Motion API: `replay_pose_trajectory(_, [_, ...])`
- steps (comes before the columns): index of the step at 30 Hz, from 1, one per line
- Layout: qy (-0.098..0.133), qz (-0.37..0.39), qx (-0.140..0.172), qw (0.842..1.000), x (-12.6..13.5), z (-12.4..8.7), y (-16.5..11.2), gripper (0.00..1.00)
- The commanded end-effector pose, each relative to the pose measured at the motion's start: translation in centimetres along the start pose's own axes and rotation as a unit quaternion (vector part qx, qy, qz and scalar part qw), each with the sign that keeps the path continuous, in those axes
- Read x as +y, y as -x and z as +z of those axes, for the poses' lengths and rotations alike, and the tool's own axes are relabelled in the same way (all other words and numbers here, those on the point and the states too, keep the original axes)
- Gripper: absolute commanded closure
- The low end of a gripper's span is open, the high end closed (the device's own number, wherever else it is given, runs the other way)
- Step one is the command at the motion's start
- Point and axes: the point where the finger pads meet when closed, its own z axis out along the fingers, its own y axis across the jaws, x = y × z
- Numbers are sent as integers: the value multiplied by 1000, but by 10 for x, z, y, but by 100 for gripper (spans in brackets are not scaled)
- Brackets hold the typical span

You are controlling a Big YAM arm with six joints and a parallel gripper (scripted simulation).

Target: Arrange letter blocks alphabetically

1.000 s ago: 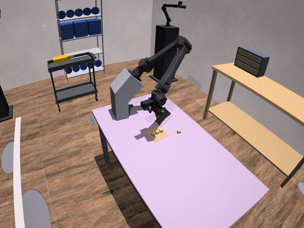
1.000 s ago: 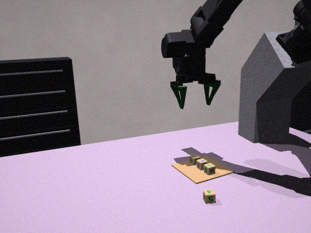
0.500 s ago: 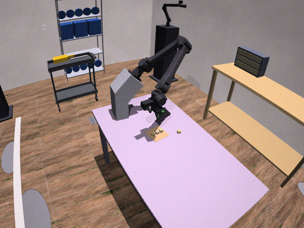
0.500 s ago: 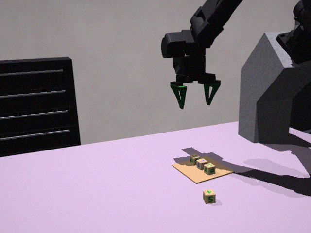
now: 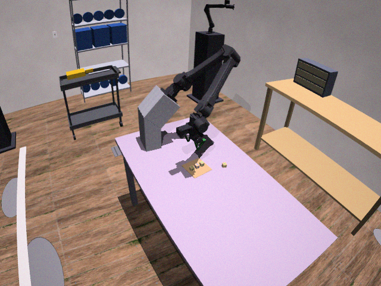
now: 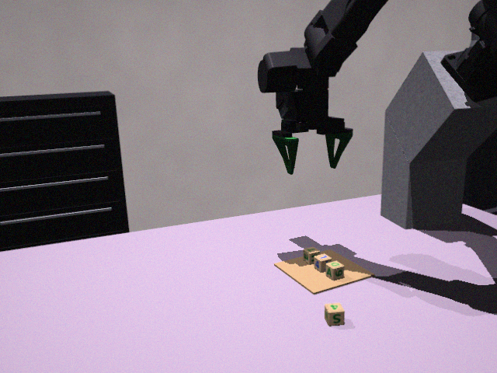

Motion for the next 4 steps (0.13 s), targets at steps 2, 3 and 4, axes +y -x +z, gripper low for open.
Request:
replay_pose_trajectory(2, [-7,-1,0,1000,-2,2,0,0])
replay_pose_trajectory(3, [-7,-1,0,1000,-2,2,0,0])
replay_pose_trajectory(4, [-7,-1,0,1000,-2,2,0,0])
